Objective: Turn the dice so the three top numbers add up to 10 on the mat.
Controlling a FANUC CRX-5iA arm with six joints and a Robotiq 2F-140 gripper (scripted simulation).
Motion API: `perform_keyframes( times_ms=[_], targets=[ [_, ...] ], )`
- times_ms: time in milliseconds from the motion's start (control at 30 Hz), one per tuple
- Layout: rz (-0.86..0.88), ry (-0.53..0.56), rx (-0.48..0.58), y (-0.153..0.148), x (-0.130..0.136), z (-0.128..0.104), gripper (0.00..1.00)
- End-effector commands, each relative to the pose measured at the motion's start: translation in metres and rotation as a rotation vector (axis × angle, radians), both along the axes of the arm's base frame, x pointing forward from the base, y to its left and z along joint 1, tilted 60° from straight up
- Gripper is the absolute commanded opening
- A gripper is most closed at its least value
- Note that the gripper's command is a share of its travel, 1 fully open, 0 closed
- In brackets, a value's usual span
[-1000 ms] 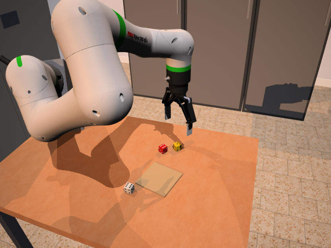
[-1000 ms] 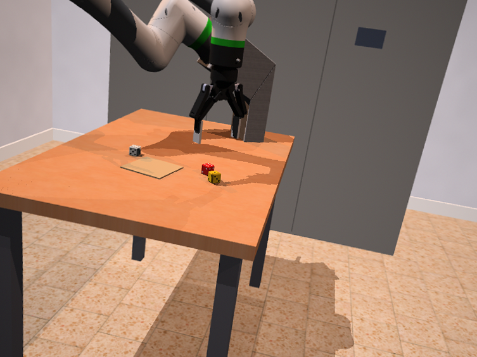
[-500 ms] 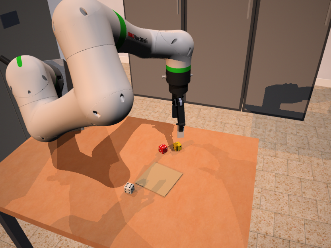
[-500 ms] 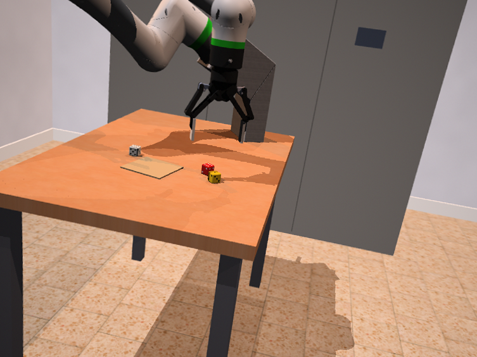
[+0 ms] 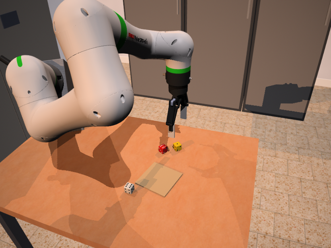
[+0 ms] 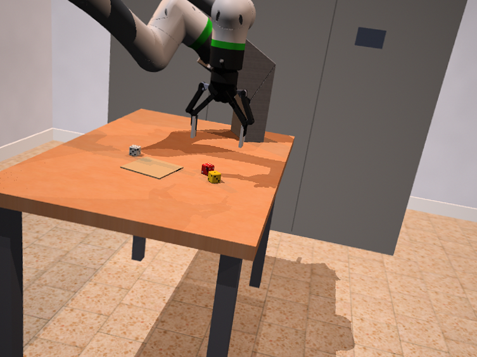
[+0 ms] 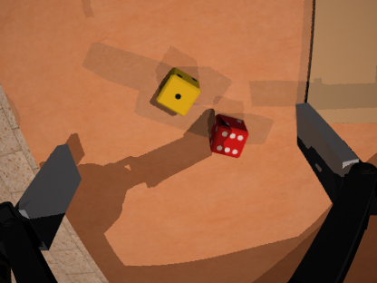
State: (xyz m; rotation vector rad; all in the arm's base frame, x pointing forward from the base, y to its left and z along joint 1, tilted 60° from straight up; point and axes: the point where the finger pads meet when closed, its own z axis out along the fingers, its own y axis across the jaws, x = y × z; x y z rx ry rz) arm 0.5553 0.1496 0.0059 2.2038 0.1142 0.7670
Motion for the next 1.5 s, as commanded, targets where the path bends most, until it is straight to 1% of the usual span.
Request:
perform_keyframes(
  times_ms=[0, 67, 133, 233, 267, 300, 533, 567, 633, 667, 700, 800, 833, 867, 933, 1067, 1100, 1133, 1167, 1267, 1367, 1433, 1467],
  targets=[
    [-0.080, -0.122, 0.094, -0.0004, 0.0002, -0.0009, 1.00],
    [-0.103, -0.152, 0.120, -0.0006, 0.0003, -0.0011, 1.00],
    [-0.152, -0.214, 0.174, -0.0009, 0.0006, -0.0016, 1.00],
    [-0.155, -0.218, 0.177, -0.0010, 0.0006, -0.0016, 1.00],
    [-0.206, -0.285, 0.235, -0.0014, 0.0008, -0.0021, 1.00],
    [-0.229, -0.314, 0.260, -0.0015, 0.0009, -0.0023, 1.00],
    [-0.350, -0.469, 0.394, -0.0024, 0.0014, -0.0035, 1.00],
    [-0.356, -0.477, 0.402, -0.0025, 0.0014, -0.0035, 1.00],
    [-0.404, -0.538, 0.455, -0.0029, 0.0017, -0.0040, 1.00],
    [-0.405, -0.539, 0.455, -0.0029, 0.0017, -0.0040, 1.00],
    [-0.440, -0.584, 0.495, -0.0031, 0.0018, -0.0044, 1.00],
    [-0.452, -0.599, 0.508, -0.0032, 0.0019, -0.0045, 1.00],
    [-0.498, -0.658, 0.559, -0.0036, 0.0020, -0.0049, 1.00],
    [-0.518, -0.684, 0.581, -0.0037, 0.0021, -0.0051, 1.00],
    [-0.542, -0.715, 0.608, -0.0039, 0.0022, -0.0053, 1.00],
    [-0.623, -0.818, 0.698, -0.0045, 0.0026, -0.0061, 1.00],
    [-0.627, -0.824, 0.703, -0.0045, 0.0026, -0.0062, 1.00],
    [-0.660, -0.865, 0.739, -0.0048, 0.0027, -0.0065, 1.00],
    [-0.667, -0.875, 0.747, -0.0048, 0.0027, -0.0066, 1.00],
    [-0.730, -0.955, 0.817, -0.0053, 0.0030, -0.0072, 1.00],
    [-0.743, -0.971, 0.831, -0.0054, 0.0030, -0.0073, 1.00],
    [-0.809, -1.056, 0.905, -0.0059, 0.0033, -0.0080, 1.00],
    [-0.811, -1.058, 0.907, -0.0059, 0.0033, -0.0080, 1.00]
  ],
)
